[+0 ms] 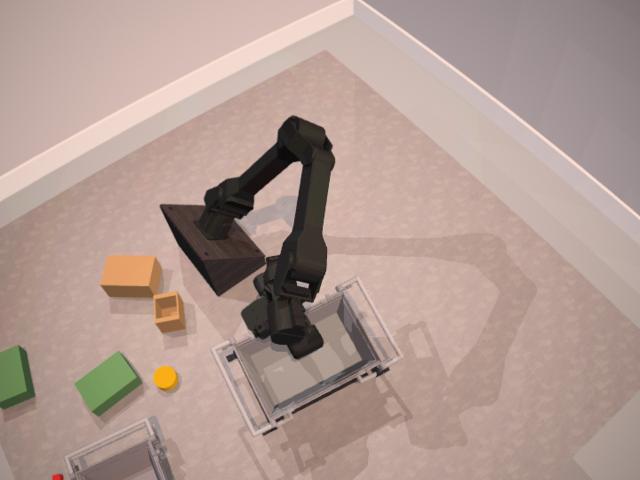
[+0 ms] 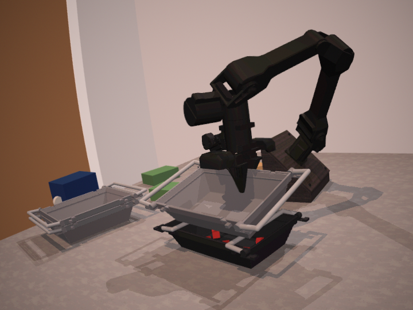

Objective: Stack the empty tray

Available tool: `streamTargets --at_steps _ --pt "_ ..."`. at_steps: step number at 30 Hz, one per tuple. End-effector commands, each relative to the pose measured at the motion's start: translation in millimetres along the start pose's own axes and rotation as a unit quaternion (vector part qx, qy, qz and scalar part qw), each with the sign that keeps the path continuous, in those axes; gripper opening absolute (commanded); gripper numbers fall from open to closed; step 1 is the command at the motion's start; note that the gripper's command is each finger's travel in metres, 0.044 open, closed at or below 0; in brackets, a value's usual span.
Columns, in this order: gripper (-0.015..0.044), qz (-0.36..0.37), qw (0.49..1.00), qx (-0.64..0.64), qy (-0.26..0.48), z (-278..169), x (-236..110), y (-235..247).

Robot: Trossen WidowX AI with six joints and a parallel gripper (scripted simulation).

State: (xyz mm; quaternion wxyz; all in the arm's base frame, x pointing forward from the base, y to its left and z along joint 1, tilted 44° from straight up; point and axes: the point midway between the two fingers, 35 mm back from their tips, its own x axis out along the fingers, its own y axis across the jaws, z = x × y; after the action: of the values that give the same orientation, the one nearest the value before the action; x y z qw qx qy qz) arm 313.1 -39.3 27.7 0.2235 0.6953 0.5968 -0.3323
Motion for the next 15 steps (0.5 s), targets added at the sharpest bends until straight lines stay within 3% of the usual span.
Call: streamTargets --at_steps 1,15 --pt "0.0 -0.014 1.0 0.003 -0.002 -0.4 6.2 -5.6" --pt "0.0 -0.002 1.0 0.001 0.0 0.0 2.1 -1.3"
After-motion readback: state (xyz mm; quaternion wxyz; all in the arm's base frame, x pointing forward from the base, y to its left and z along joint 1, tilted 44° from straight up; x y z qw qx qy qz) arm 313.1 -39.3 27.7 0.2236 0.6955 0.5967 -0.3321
